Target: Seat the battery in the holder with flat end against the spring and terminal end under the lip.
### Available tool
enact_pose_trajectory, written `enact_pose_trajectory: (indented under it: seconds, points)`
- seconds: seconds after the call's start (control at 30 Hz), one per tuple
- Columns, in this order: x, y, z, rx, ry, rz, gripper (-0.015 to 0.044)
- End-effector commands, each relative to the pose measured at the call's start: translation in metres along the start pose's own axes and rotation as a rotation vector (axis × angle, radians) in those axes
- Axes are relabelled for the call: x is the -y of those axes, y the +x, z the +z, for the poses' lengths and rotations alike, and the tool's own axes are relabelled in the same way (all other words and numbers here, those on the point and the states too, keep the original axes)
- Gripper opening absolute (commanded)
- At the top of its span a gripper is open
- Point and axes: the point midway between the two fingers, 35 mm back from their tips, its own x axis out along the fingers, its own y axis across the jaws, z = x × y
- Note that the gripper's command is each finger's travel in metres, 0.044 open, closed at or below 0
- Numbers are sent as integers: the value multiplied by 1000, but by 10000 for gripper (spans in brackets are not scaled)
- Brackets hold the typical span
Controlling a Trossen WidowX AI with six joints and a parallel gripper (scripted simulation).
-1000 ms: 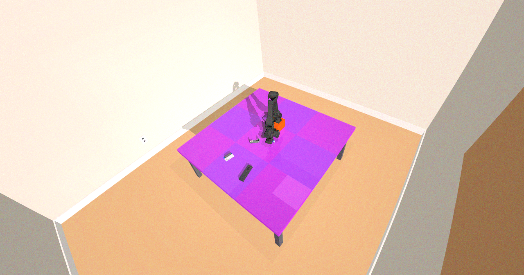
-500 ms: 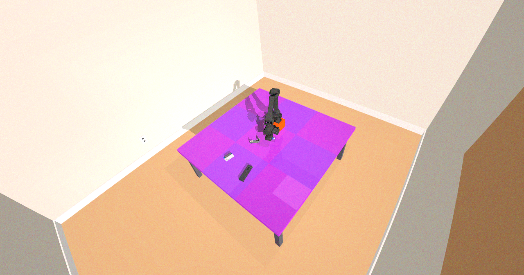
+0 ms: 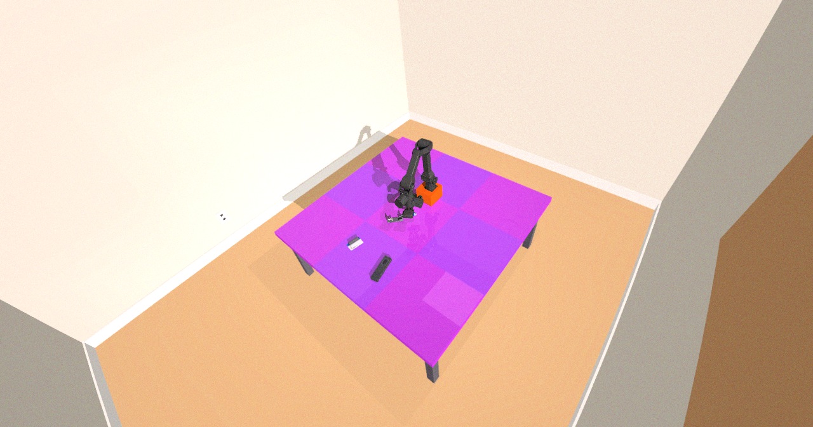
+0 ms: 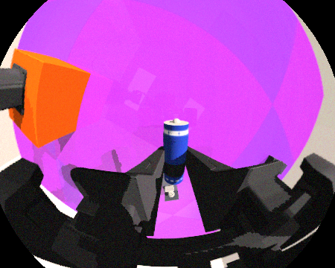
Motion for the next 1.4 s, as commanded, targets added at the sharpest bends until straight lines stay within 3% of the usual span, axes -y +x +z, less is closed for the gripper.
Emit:
enact_pose_trajectory:
  seconds: [0.0,0.4,1.37]
  points:
    - [4,-4,-27,2,-60,1,73]
    - [-6,-15,-106,-4,-235,4,73]
    - [-7,26,-99,268,-234,50,73]
